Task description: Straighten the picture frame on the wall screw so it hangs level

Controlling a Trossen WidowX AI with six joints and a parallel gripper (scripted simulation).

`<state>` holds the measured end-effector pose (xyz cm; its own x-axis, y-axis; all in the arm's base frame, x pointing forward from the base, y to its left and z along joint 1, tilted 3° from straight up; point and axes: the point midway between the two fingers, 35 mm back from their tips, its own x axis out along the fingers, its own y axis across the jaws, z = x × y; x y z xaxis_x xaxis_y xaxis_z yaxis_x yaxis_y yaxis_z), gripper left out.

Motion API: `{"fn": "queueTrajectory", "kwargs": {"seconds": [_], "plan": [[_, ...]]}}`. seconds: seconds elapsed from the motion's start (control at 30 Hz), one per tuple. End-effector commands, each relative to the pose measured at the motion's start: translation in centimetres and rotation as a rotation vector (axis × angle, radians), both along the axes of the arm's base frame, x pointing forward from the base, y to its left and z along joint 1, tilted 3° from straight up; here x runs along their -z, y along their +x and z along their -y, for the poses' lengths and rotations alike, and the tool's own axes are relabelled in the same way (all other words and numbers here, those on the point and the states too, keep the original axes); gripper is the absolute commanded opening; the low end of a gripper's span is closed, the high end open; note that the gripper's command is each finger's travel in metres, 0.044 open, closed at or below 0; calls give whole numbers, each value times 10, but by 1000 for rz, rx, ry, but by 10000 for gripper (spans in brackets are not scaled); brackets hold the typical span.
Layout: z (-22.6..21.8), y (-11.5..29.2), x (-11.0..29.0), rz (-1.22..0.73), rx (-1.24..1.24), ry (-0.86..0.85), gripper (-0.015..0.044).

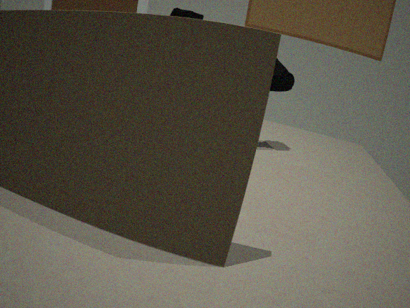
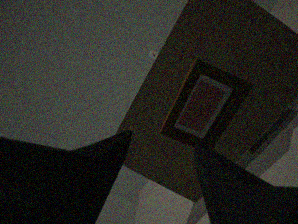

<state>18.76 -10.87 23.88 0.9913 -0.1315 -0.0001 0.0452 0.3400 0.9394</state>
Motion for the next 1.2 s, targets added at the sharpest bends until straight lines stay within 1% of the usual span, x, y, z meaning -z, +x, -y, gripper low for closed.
{"fn": "queueTrajectory", "kwargs": {"seconds": [0.0,0.87,0.93,1.17], "plan": [[-1,0,0,-1,-3,-3,260],[1,1,0,1,0,3,260],[7,8,2,5,0,31,260],[25,53,22,30,-3,185,260]]}}
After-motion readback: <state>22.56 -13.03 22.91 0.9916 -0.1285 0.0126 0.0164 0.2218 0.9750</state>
